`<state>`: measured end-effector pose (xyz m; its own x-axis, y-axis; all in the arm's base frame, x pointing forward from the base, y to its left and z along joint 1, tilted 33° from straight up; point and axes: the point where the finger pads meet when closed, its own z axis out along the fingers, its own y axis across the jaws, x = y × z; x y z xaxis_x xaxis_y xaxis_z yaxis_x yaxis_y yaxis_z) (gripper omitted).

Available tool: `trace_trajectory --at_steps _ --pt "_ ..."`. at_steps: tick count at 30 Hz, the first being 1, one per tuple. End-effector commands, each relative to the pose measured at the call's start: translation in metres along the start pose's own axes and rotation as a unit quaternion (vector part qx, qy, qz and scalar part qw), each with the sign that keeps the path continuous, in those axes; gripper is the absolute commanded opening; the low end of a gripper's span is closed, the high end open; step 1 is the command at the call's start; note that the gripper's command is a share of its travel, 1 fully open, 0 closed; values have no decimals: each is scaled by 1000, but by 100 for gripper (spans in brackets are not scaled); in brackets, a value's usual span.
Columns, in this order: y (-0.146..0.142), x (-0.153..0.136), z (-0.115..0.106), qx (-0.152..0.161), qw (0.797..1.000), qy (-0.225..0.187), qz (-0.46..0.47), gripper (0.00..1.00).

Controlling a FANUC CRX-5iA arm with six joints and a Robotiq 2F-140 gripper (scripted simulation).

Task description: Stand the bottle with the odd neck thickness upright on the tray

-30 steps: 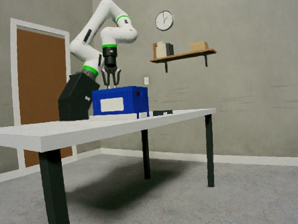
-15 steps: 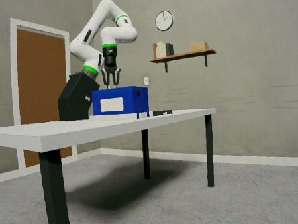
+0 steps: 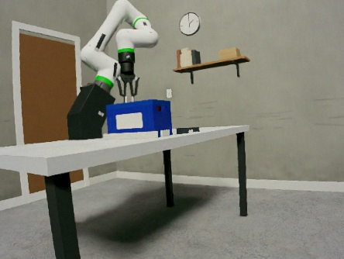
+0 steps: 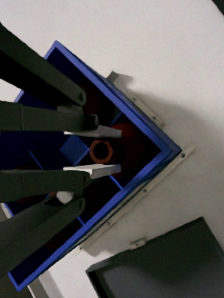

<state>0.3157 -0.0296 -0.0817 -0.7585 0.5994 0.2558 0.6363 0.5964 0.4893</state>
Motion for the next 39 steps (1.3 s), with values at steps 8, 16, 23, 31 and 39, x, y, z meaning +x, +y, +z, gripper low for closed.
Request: trace_trajectory --at_steps 8,16,23,31,39 --pt "0 0 -10 0 1000 0 0 10" --pt "-1 0 -18 0 1000 0 0 10" --pt "-1 0 -23 0 1000 0 0 10" --pt "-1 0 -26 0 1000 0 0 10" --pt "-1 0 -26 0 1000 0 0 10"
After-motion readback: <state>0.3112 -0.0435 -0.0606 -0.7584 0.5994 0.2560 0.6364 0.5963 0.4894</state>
